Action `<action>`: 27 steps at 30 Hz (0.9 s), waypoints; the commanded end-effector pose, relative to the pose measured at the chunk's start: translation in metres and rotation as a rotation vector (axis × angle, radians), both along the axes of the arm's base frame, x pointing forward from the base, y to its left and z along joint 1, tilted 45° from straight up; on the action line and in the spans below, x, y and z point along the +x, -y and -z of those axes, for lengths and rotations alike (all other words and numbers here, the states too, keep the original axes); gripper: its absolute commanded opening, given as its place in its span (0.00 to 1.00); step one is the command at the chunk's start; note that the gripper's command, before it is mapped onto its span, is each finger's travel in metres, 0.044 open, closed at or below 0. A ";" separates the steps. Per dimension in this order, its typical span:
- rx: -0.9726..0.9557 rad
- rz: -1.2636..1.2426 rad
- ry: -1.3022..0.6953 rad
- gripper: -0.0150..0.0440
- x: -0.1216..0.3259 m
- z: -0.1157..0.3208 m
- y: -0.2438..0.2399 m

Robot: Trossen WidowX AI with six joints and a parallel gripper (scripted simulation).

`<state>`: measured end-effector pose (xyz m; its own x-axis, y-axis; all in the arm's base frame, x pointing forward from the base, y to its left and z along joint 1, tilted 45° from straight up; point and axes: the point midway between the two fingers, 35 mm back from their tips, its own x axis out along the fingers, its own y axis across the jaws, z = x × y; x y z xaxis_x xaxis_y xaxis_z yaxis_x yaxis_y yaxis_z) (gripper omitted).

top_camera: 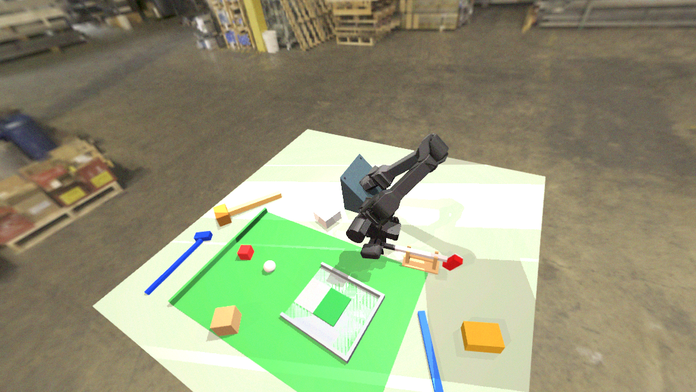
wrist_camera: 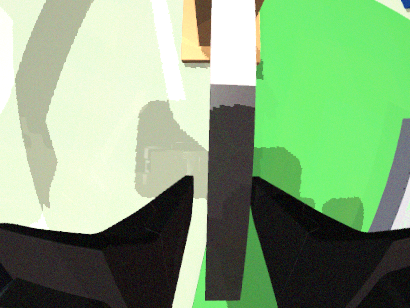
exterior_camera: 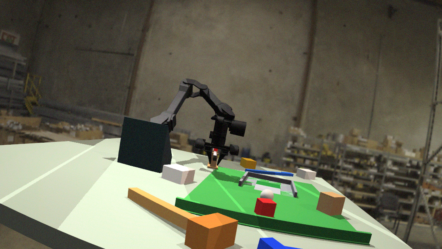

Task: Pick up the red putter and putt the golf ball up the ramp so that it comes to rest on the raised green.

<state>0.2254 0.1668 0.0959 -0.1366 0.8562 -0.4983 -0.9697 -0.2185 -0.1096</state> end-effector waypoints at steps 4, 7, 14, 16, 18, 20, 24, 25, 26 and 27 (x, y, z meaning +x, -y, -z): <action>0.000 -0.001 0.001 0.30 0.000 0.000 0.000; 0.000 -0.001 0.001 0.26 0.000 0.000 0.000; -0.009 0.002 0.003 0.25 0.004 -0.009 0.011; -0.013 0.003 0.004 0.25 0.006 -0.014 0.018; -0.016 0.003 0.004 0.25 0.008 -0.020 0.025; -0.018 0.004 0.003 0.25 0.009 -0.027 0.032; -0.018 0.003 0.002 0.25 0.010 -0.040 0.046; -0.017 0.003 0.001 0.25 0.010 -0.044 0.050; -0.016 0.002 0.001 0.25 0.010 -0.048 0.053; -0.015 0.002 0.001 0.25 0.010 -0.051 0.056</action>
